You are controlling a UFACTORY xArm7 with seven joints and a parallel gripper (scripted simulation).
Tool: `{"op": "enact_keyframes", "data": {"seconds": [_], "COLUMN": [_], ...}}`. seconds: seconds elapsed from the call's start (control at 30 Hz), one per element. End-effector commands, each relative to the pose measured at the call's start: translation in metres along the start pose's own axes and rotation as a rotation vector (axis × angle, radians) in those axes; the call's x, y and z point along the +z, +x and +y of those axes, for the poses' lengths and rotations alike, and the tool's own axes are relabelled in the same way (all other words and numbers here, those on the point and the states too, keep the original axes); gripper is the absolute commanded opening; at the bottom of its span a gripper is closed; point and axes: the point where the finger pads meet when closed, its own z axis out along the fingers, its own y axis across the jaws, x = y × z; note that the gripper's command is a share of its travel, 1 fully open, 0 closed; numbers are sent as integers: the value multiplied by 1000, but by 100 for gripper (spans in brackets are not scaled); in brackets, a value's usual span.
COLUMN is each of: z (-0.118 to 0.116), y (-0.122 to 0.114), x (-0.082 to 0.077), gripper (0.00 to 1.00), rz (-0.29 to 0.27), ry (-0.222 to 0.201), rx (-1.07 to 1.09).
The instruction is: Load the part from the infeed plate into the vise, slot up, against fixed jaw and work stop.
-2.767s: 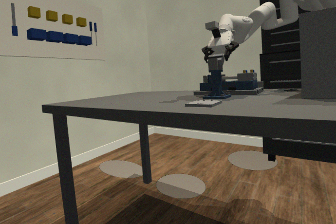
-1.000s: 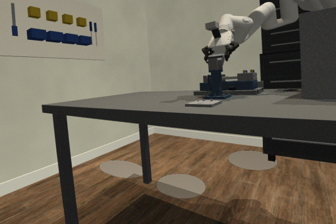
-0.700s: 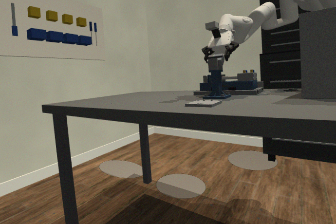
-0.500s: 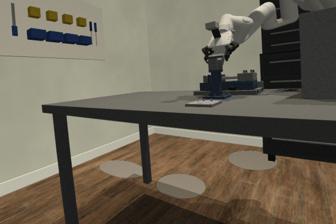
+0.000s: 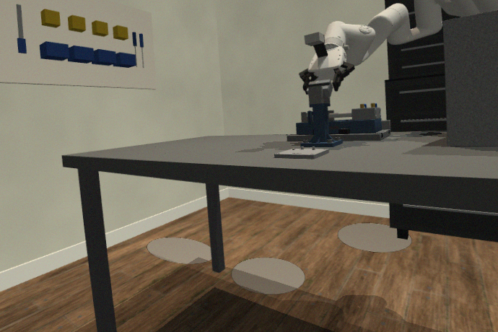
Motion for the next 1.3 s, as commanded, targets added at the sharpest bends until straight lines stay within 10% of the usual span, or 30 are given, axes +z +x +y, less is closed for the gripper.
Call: {"op": "enact_keyframes", "data": {"seconds": [0.0,1.27], "z": [0,0], "y": [1,2], "x": [0,0], "gripper": [89,89], "rz": [1,-95], "ry": [-3,-3], "rx": [-3,-3]}}
